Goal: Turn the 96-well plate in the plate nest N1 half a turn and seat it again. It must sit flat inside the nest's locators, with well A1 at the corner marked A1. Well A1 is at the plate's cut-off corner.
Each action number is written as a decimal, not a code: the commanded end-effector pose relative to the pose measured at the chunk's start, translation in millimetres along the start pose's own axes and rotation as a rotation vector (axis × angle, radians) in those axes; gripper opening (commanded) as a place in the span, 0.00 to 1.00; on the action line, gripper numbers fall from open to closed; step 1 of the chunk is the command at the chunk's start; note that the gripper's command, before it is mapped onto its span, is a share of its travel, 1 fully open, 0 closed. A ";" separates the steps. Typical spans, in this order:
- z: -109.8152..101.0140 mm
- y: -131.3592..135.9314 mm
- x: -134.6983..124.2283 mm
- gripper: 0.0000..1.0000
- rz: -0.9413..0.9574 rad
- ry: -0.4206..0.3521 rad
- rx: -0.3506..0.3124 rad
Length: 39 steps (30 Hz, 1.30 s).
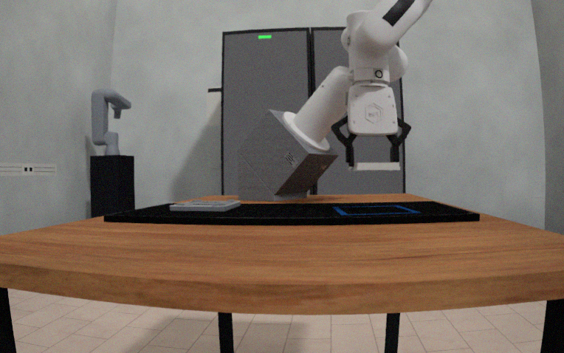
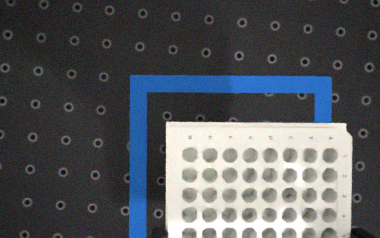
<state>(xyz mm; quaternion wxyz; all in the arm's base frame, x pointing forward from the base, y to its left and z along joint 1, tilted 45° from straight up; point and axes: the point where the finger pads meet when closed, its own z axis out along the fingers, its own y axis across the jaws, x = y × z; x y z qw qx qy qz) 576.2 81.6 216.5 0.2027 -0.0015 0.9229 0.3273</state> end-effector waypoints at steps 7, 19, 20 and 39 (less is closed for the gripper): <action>-0.5 0.2 -0.8 0.00 -0.001 -0.001 0.000; -0.5 0.2 -0.8 0.00 -0.001 -0.001 0.000; -0.5 0.2 -0.8 0.00 -0.001 -0.001 0.000; 14.4 0.3 -0.9 0.00 -0.001 -0.001 0.000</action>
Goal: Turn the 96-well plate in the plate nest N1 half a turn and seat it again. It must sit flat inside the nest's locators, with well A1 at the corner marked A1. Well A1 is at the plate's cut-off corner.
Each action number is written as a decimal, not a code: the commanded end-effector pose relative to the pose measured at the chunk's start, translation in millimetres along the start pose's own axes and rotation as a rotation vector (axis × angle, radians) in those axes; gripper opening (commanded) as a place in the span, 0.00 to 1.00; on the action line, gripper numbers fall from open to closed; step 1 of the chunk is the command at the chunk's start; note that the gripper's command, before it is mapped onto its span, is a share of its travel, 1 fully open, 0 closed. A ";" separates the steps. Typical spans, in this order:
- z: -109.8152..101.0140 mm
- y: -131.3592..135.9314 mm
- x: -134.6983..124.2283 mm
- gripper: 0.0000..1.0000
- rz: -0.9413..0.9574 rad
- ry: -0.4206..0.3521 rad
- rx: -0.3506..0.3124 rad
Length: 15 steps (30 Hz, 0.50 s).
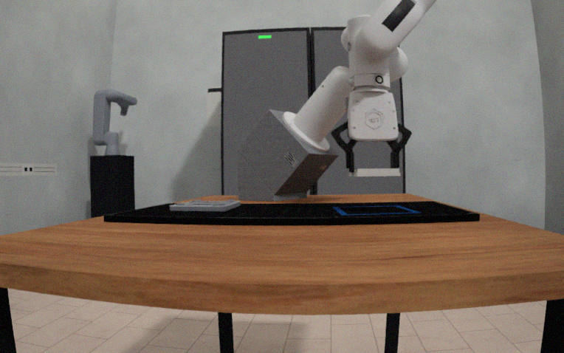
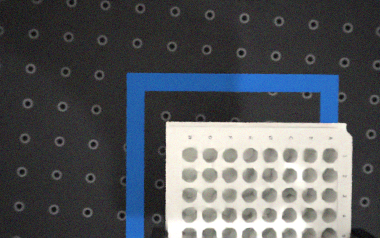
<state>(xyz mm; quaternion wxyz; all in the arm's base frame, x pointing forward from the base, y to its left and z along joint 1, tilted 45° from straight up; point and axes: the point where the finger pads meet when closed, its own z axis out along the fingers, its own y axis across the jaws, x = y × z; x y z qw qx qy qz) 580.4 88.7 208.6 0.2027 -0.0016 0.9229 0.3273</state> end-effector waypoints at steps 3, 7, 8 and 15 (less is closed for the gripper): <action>8.1 0.0 -0.8 0.00 -0.001 -0.002 0.000; 14.7 0.0 -0.8 0.00 -0.001 -0.002 0.000; 14.7 0.0 -0.8 0.00 -0.001 -0.002 0.000; 24.7 0.0 -0.8 0.00 -0.001 -0.002 0.000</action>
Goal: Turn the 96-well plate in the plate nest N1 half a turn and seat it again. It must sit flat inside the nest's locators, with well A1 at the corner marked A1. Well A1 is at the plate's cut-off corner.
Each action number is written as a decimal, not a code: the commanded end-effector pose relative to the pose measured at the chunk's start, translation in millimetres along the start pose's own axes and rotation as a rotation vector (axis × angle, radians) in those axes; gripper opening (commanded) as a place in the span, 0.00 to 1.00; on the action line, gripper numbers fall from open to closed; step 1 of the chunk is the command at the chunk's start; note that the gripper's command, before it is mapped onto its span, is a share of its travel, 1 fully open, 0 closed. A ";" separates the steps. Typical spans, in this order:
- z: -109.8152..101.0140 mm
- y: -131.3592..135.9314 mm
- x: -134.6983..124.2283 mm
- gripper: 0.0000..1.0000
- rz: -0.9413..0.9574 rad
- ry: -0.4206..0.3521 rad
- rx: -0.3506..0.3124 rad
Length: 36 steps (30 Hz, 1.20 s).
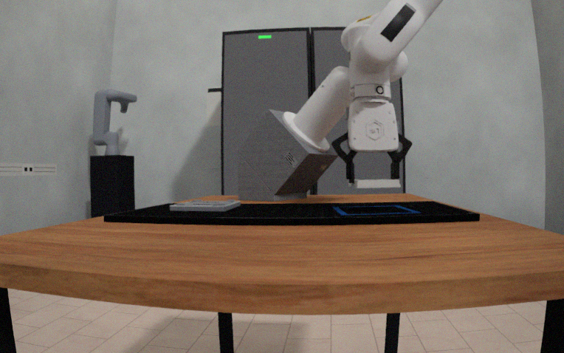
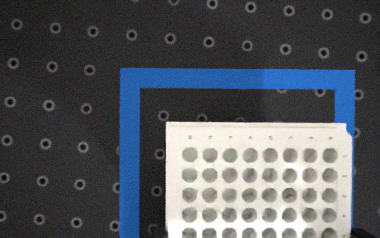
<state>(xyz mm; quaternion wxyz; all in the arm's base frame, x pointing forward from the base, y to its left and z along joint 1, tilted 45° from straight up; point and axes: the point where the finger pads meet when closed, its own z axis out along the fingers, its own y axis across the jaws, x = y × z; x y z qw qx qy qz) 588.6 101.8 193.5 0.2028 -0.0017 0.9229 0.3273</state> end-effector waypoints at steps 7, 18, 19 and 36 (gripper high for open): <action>14.8 0.0 -0.7 0.00 0.000 -0.001 0.000; 29.8 0.0 -0.7 0.00 0.000 -0.001 0.000; 31.5 0.0 -0.7 0.00 0.000 -0.001 0.000; 34.5 0.0 -0.7 0.00 0.000 -0.001 0.000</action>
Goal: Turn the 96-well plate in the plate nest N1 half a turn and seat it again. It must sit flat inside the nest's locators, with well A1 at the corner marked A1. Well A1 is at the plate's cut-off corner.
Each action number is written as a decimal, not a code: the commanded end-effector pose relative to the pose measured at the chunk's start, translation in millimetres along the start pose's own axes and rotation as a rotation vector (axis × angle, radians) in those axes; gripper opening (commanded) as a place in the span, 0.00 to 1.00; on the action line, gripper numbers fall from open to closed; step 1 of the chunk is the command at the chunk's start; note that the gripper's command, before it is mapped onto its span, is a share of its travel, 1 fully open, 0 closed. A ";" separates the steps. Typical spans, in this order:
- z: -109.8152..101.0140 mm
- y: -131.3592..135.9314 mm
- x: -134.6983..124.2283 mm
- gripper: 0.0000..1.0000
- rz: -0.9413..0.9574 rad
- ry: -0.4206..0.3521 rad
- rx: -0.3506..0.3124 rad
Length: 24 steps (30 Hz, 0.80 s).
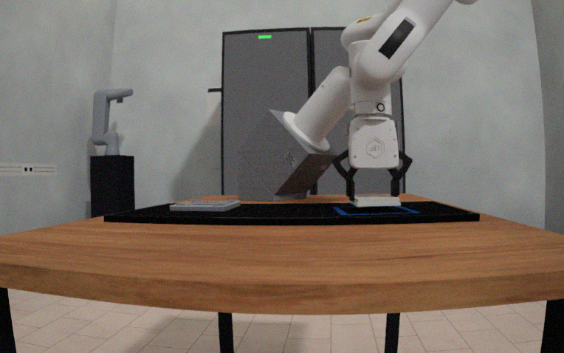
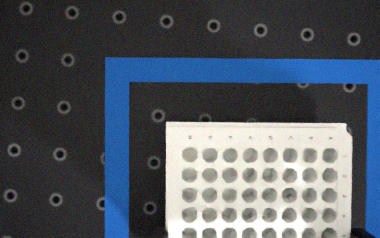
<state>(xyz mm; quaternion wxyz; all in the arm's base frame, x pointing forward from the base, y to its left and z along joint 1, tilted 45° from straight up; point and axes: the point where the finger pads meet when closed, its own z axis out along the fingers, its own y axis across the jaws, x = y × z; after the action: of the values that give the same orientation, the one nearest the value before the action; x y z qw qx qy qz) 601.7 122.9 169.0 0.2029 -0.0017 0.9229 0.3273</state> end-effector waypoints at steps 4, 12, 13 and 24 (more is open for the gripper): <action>-0.2 0.0 -0.6 0.00 0.000 -0.001 0.000; 0.7 0.0 -0.7 0.00 0.000 -0.001 0.000; 0.9 0.0 -0.7 0.00 0.000 -0.001 0.000; 2.7 0.0 -0.7 0.00 0.000 -0.001 0.000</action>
<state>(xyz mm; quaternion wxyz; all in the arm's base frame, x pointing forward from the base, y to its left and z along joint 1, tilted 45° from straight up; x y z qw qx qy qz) 602.7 124.6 166.9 0.2029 -0.0017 0.9229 0.3273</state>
